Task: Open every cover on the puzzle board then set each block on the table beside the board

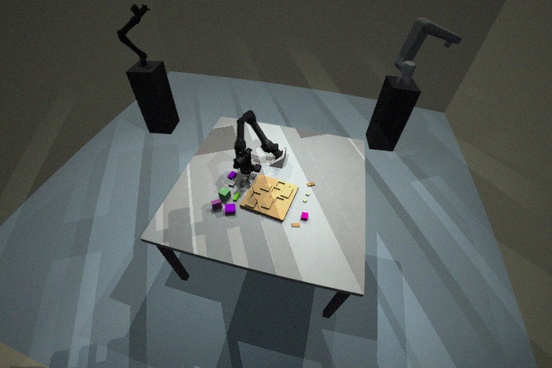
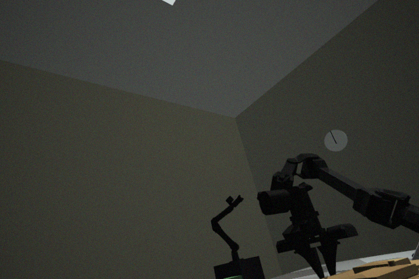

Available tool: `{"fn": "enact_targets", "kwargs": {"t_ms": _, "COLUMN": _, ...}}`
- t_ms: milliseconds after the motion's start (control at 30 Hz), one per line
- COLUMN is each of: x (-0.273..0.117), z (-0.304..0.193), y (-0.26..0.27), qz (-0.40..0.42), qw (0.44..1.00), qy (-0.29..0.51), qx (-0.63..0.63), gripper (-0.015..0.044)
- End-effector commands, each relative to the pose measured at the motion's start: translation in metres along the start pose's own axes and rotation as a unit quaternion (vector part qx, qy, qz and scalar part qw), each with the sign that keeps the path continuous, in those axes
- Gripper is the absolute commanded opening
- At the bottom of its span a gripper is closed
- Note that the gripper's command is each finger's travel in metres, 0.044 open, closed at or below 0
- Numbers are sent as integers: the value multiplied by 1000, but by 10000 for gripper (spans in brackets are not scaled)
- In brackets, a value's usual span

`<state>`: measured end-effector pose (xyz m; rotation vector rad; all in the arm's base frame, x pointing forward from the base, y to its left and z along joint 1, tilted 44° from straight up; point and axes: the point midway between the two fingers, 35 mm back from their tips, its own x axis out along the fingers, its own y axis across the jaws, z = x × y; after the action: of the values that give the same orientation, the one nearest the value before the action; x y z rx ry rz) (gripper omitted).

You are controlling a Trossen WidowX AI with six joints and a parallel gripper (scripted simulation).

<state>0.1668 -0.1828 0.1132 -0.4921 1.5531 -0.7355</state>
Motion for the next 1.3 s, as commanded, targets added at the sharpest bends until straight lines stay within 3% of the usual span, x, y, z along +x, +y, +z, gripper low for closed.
{"fn": "enact_targets", "kwargs": {"t_ms": 0, "x": 0, "z": 0, "y": 0, "qz": 0, "qw": 1000, "qy": 1, "qx": 1, "gripper": 185}}
{"fn": "enact_targets", "kwargs": {"t_ms": 333, "x": -2, "z": 0, "y": 0, "qz": 0, "qw": 1000, "qy": 0, "qx": 1, "gripper": 440}}
{"fn": "enact_targets", "kwargs": {"t_ms": 1167, "x": -76, "z": 0, "y": 1, "qz": 3, "qw": 1000, "qy": -1, "qx": -1, "gripper": 440}}
{"fn": "enact_targets", "kwargs": {"t_ms": 1267, "x": -93, "z": 19, "y": -2, "qz": -5, "qw": 999, "qy": -51, "qx": -14, "gripper": 440}}
